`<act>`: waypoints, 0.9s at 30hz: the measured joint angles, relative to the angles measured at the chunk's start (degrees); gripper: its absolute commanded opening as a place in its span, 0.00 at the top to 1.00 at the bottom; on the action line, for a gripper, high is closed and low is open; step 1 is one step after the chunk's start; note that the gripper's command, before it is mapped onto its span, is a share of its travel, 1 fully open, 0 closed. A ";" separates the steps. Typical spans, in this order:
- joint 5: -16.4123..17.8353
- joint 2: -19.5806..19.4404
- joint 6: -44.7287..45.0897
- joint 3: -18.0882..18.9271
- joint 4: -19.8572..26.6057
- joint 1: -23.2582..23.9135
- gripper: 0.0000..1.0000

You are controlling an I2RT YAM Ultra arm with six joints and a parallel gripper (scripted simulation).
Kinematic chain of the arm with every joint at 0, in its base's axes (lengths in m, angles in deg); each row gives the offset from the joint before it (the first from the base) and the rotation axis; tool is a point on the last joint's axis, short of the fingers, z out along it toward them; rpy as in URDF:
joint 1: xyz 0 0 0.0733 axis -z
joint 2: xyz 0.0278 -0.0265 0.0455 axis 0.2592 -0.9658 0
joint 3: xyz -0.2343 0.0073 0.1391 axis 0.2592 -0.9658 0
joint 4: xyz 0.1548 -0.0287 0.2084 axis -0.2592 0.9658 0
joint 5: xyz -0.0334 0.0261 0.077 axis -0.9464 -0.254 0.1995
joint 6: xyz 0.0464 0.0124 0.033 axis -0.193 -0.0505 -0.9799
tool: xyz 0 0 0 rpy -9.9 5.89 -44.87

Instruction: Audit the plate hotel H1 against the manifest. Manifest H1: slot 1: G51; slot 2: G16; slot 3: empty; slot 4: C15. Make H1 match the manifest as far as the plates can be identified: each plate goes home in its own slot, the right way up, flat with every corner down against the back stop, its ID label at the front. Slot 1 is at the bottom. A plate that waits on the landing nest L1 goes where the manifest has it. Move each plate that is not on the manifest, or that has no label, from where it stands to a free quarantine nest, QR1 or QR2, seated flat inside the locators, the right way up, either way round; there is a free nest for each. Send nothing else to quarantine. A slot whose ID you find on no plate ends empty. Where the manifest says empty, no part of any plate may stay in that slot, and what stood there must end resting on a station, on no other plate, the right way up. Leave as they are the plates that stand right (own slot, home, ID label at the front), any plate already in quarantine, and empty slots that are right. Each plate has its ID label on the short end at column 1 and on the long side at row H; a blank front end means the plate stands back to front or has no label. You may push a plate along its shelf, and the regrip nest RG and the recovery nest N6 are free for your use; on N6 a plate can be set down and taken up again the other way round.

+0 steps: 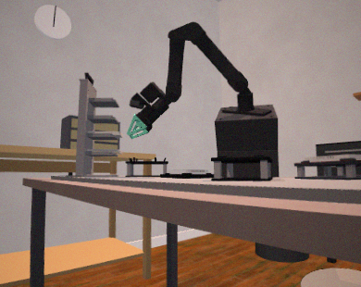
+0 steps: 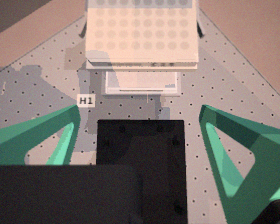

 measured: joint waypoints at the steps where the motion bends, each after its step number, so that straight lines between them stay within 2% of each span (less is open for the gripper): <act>1: -0.02 -0.04 -0.02 0.17 0.07 -0.02 0.00; 27: -0.72 -2.69 -0.57 7.98 5.31 -0.92 0.00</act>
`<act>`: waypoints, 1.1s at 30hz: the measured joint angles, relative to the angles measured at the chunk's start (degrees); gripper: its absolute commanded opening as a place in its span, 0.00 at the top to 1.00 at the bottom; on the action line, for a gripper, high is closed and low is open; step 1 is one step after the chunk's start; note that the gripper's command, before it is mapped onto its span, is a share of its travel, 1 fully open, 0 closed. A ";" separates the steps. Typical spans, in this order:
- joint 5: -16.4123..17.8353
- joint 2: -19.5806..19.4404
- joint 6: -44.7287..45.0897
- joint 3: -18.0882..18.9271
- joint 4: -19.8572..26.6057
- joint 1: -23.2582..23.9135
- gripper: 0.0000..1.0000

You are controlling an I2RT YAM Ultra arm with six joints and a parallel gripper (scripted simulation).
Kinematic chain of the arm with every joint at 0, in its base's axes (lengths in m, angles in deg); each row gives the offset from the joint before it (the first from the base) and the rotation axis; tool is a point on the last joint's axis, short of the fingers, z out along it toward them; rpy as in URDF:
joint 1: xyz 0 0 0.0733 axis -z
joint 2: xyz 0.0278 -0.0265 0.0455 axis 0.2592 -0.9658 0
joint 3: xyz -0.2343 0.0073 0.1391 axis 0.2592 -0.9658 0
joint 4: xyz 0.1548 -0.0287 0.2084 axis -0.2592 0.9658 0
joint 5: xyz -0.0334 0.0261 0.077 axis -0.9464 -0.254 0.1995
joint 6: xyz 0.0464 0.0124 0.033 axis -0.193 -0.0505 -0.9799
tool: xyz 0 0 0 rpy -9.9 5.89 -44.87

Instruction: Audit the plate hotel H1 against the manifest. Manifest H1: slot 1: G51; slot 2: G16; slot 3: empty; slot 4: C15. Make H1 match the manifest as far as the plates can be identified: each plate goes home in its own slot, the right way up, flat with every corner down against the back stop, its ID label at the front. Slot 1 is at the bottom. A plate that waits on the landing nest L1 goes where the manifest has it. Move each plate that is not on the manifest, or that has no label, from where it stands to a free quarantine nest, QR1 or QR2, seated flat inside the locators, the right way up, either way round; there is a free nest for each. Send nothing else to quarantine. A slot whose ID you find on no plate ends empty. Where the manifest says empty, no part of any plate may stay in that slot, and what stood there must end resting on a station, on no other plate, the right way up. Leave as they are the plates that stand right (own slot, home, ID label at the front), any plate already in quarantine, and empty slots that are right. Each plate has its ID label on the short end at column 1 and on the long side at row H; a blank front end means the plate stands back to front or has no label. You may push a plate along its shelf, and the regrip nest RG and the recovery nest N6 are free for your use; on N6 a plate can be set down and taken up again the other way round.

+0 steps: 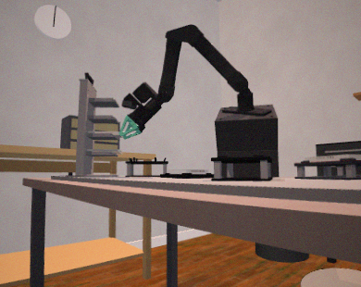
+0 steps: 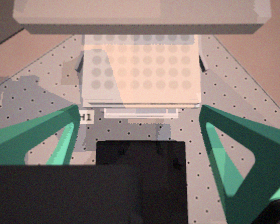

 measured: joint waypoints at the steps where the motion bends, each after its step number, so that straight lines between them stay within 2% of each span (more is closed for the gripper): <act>1: -0.02 -0.13 -0.02 0.37 0.20 -0.02 0.00; 14: -0.28 -0.94 -0.20 3.26 1.99 -0.26 0.00; 15: -0.28 -0.94 -0.20 3.30 1.99 -0.26 0.14; 33: -0.33 -0.96 -0.20 3.45 2.10 -0.26 0.14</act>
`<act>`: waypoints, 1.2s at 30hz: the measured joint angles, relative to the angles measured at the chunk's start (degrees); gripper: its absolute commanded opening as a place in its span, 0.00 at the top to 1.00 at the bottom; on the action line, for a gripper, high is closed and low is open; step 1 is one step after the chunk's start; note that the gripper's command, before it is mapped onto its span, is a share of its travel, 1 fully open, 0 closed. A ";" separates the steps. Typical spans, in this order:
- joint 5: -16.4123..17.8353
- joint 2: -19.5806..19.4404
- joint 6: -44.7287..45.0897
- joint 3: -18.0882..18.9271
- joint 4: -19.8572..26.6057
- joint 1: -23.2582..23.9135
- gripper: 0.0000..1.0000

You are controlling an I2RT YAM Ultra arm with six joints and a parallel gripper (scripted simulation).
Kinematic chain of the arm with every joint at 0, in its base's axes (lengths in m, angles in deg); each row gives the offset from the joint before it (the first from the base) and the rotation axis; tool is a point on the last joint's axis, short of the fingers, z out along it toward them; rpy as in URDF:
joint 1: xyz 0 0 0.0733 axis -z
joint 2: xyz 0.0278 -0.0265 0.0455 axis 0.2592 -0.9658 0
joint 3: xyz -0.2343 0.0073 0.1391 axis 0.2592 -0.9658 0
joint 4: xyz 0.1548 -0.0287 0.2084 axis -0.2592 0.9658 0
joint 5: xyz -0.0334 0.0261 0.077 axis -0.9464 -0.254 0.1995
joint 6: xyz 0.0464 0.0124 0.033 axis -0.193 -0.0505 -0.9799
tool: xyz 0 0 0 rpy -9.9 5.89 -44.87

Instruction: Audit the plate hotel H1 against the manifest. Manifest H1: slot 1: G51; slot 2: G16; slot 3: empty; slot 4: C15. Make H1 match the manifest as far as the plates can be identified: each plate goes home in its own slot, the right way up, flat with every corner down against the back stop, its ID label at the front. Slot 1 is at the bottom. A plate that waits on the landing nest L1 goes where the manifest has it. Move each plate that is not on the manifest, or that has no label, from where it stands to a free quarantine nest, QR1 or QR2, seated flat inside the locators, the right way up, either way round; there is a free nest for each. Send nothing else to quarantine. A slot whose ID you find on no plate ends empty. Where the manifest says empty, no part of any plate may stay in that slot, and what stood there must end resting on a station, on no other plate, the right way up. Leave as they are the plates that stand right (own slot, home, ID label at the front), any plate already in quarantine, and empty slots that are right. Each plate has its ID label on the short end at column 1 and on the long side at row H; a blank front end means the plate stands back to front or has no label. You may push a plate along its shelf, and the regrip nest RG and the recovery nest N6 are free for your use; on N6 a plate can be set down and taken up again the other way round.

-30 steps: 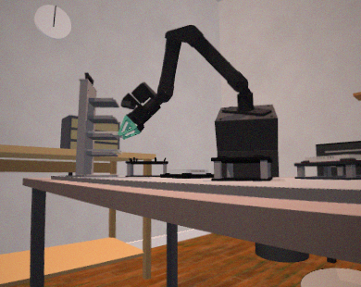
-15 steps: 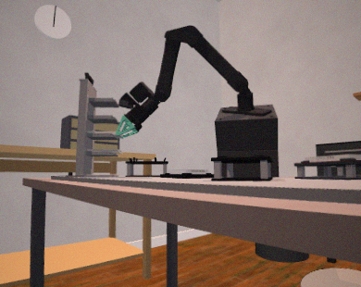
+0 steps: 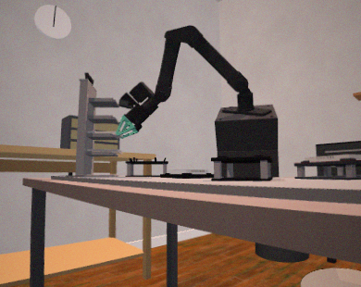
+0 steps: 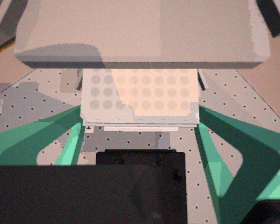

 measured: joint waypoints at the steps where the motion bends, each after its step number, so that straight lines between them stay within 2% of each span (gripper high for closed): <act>1: 0.00 0.00 0.00 0.00 0.00 0.00 0.14; 11: 0.00 0.04 0.00 -0.24 -0.22 0.02 0.14; 36: 0.20 2.56 0.24 -8.04 -5.33 0.48 0.14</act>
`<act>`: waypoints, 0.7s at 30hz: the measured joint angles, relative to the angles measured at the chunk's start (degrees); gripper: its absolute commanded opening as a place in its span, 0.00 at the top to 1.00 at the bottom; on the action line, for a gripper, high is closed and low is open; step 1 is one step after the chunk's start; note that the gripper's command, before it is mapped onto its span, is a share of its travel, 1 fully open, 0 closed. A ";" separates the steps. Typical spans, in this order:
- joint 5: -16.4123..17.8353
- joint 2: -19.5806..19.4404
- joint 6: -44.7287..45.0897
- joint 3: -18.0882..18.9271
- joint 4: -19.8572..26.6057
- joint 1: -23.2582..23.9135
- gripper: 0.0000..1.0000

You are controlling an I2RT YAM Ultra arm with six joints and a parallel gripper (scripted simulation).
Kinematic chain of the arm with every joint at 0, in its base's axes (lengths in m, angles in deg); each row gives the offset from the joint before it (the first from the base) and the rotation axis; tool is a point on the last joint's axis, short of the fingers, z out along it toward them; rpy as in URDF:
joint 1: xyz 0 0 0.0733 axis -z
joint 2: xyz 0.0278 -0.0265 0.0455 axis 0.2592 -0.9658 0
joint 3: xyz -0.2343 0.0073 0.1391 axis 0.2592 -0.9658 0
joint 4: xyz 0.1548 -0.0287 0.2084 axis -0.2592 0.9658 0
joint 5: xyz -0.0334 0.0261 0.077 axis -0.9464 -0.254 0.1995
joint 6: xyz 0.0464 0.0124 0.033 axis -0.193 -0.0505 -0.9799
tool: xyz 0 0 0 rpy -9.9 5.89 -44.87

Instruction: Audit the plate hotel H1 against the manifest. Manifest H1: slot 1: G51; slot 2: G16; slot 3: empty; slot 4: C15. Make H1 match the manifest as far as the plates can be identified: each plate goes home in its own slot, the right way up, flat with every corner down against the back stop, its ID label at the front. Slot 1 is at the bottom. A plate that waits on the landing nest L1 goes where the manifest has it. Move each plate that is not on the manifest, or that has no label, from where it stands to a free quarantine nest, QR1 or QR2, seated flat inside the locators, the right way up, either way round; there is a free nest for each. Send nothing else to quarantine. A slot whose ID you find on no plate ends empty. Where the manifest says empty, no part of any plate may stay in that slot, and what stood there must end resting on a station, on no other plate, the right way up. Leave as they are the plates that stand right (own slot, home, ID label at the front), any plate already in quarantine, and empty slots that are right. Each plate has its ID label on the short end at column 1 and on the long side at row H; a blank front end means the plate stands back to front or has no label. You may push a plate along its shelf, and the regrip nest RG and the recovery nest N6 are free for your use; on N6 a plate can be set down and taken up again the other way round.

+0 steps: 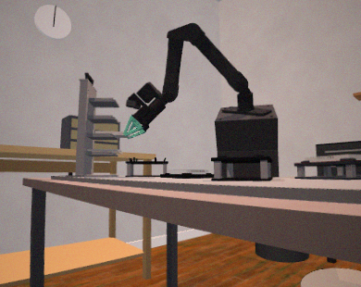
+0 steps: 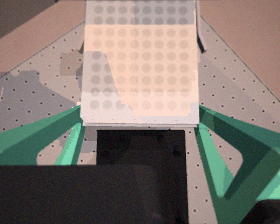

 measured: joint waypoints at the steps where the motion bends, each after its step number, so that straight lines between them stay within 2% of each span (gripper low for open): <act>1: 0.04 0.11 0.04 -0.35 -0.22 0.04 0.14; 21: 0.68 1.86 0.59 -6.34 -3.98 0.74 0.14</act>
